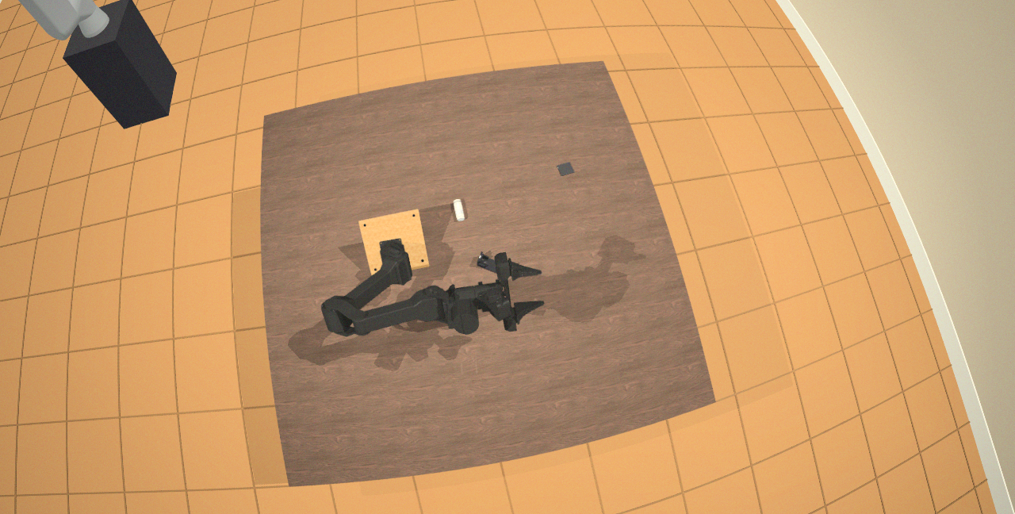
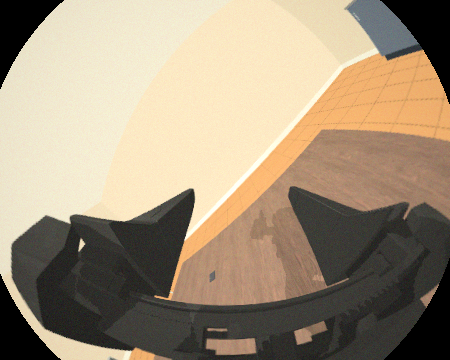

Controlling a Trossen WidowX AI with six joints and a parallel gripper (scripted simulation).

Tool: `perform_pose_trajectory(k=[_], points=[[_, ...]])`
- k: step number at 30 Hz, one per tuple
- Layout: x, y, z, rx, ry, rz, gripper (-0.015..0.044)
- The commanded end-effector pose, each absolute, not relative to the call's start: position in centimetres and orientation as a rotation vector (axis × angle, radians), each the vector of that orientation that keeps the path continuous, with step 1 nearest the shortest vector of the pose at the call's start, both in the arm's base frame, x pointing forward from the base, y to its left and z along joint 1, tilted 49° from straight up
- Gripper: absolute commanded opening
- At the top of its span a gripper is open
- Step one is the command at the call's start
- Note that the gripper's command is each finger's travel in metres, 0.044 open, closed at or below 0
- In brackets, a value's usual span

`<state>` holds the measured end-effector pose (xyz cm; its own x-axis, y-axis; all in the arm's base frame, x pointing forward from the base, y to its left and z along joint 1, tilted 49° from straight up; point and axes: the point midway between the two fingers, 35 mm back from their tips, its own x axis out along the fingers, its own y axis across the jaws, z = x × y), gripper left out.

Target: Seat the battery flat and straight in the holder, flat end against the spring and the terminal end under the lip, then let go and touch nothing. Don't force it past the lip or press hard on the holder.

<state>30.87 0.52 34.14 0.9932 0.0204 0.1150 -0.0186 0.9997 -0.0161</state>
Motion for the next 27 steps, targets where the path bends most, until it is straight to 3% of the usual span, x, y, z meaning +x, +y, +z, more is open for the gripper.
perform_pose_trajectory(k=[1,7,16,27], points=[[31.1,0.6,33.8,-0.002,-0.102,0.022,0.0374],[35.3,4.5,23.8,0.378,0.326,0.005,0.0236],[35.0,9.2,9.6,0.724,0.802,-0.37,0.0236],[28.6,10.8,-1.8,0.769,0.929,-1.024,0.0236]])
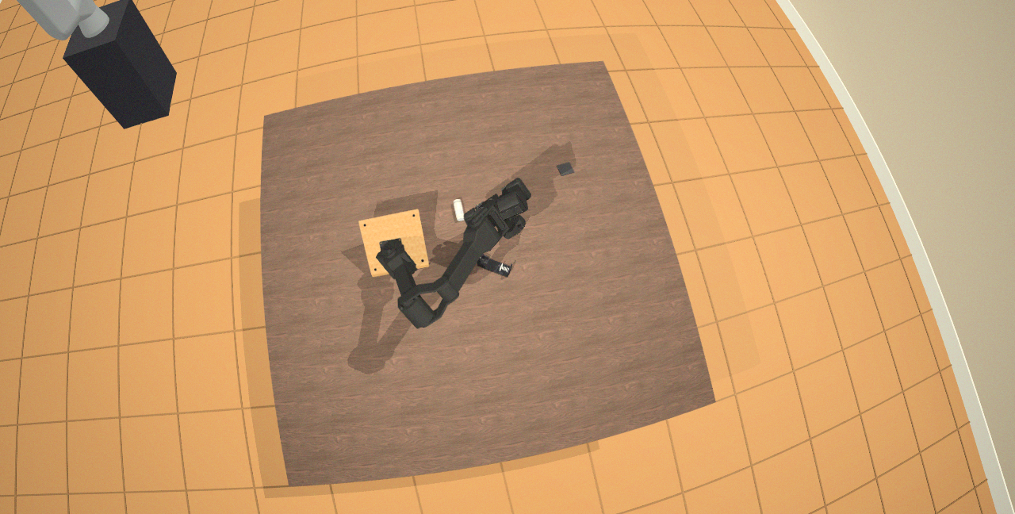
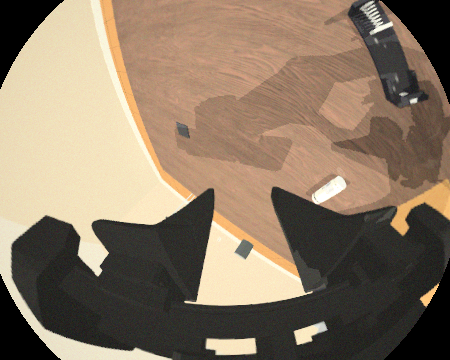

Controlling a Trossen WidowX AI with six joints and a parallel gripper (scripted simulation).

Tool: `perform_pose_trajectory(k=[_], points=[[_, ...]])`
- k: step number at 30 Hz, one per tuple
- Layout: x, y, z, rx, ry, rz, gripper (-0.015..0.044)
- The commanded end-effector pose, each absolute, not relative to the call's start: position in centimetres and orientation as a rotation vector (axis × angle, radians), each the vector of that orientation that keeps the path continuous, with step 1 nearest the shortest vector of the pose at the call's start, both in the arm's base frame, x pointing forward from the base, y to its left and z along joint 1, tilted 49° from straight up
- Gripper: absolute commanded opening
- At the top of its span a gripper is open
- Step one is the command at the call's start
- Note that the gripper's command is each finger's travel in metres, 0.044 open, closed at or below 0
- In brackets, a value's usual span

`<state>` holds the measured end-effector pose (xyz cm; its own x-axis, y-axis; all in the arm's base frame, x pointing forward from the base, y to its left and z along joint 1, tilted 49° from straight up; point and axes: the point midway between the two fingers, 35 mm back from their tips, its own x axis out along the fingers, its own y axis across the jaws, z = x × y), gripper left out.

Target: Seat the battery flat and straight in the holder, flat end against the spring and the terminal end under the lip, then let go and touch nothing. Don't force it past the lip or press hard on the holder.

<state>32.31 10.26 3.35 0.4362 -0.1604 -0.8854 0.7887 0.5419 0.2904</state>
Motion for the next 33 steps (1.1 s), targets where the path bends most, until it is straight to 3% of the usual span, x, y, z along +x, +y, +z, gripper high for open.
perform_pose_trajectory(k=[1,10,33], points=[[27.8,10.7,-2.5,0.756,0.912,-1.084,0.0236],[22.0,9.3,-6.9,0.58,0.569,-1.465,0.0236],[22.0,8.2,-8.0,0.576,0.559,-1.468,0.0236]])
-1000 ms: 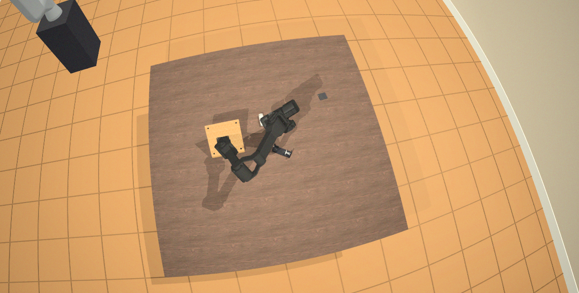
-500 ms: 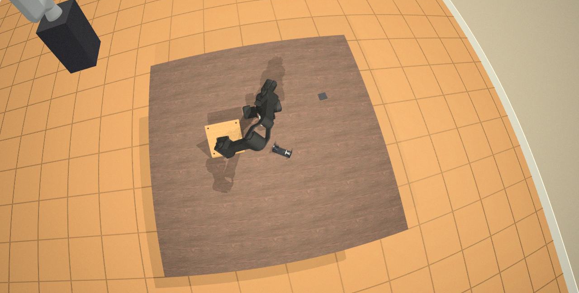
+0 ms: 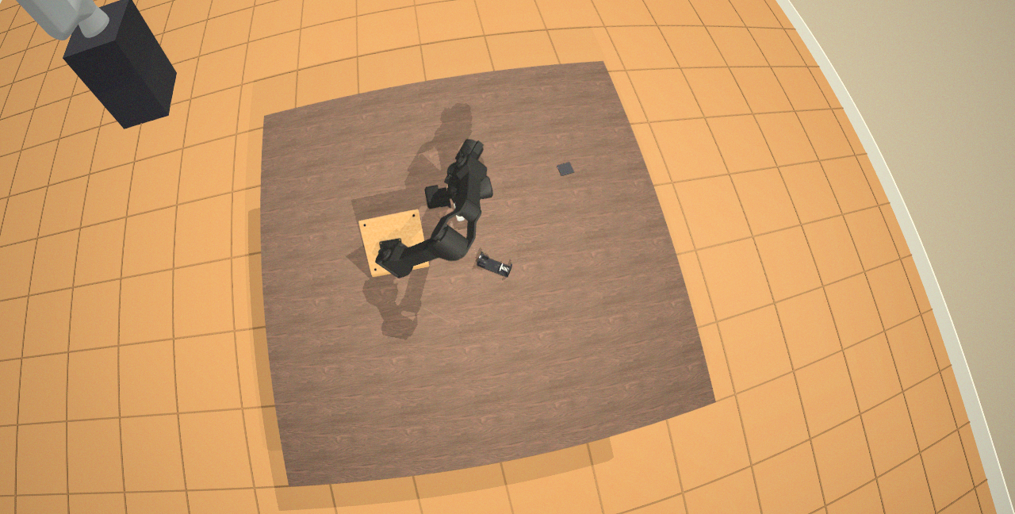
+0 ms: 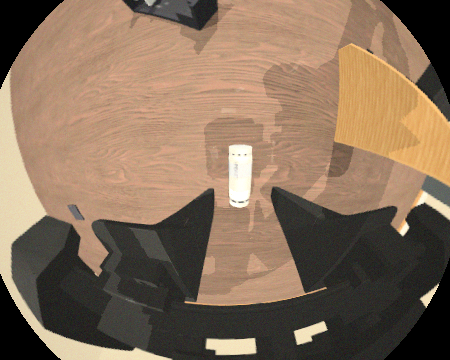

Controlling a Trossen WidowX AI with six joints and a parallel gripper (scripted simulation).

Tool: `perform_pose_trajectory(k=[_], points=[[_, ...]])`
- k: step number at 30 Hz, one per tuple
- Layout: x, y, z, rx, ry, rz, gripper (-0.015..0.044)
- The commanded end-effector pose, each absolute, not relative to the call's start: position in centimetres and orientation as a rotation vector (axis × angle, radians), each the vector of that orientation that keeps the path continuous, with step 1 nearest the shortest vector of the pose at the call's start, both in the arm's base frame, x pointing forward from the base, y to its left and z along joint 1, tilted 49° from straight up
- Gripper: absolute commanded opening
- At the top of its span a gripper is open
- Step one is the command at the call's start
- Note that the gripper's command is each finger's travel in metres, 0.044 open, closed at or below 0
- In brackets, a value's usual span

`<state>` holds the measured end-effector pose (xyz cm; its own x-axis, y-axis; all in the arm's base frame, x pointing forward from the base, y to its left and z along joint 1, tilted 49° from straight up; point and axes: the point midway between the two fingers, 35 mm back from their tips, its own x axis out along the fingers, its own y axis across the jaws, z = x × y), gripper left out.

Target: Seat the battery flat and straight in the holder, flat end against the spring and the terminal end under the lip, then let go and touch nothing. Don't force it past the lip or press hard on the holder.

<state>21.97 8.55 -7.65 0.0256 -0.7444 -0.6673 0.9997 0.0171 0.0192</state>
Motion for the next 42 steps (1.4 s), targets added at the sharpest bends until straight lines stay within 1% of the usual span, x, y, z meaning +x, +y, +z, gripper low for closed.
perform_pose_trajectory(k=[1,23,28,33,38,42], points=[[22.0,8.1,-8.1,0.576,0.559,-1.468,0.0236],[22.0,5.5,-10.2,0.574,0.556,-1.469,0.0236],[22.0,5.5,-10.2,0.574,0.556,-1.469,0.0105],[22.0,5.5,-10.2,0.574,0.556,-1.469,0.0074],[22.0,5.6,-10.1,0.573,0.558,-1.468,0.0074],[22.1,7.8,-8.3,0.574,0.561,-1.466,0.0074]])
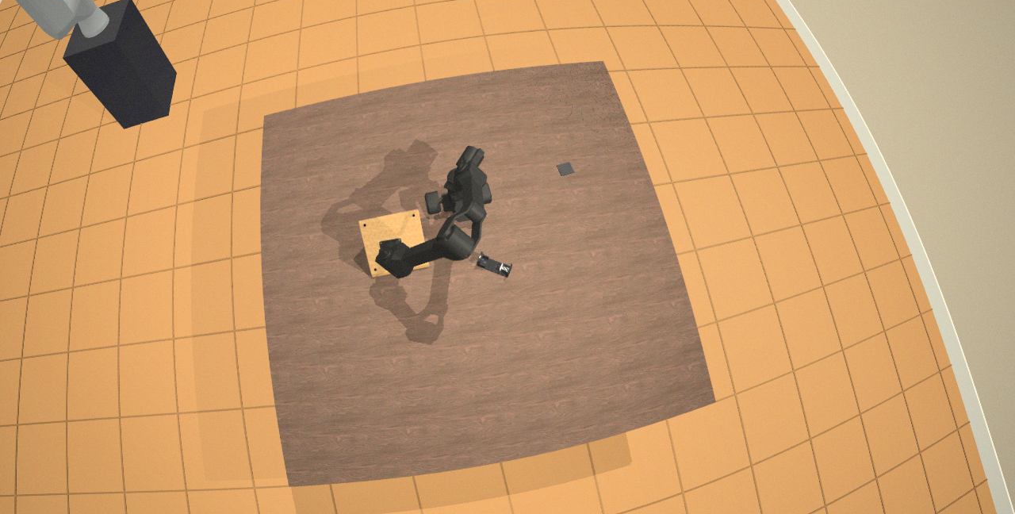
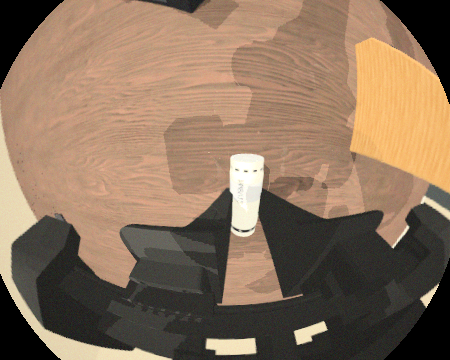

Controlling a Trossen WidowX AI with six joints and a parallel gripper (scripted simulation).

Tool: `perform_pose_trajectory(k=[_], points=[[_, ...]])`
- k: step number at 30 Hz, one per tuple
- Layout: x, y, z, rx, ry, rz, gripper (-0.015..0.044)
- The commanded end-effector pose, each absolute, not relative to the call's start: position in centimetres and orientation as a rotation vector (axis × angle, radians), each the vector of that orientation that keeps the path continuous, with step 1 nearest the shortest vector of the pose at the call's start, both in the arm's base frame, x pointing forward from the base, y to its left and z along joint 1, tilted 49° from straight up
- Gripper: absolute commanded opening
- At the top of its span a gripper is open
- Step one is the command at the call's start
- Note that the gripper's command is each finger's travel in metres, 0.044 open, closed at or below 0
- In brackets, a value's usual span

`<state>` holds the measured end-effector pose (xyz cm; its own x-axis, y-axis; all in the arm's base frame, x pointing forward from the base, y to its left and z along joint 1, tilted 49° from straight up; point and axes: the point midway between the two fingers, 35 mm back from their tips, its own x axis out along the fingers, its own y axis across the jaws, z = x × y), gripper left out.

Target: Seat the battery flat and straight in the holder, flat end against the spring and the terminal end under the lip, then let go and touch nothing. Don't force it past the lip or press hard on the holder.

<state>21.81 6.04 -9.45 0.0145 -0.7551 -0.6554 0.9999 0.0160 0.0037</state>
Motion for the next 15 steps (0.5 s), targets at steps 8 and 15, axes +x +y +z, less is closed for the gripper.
perform_pose_trajectory(k=[8,15], points=[[22.1,9.2,-6.6,0.56,0.576,-1.46,0.0074],[24.6,7.5,-3.0,0.389,0.741,-1.366,0.0074]])
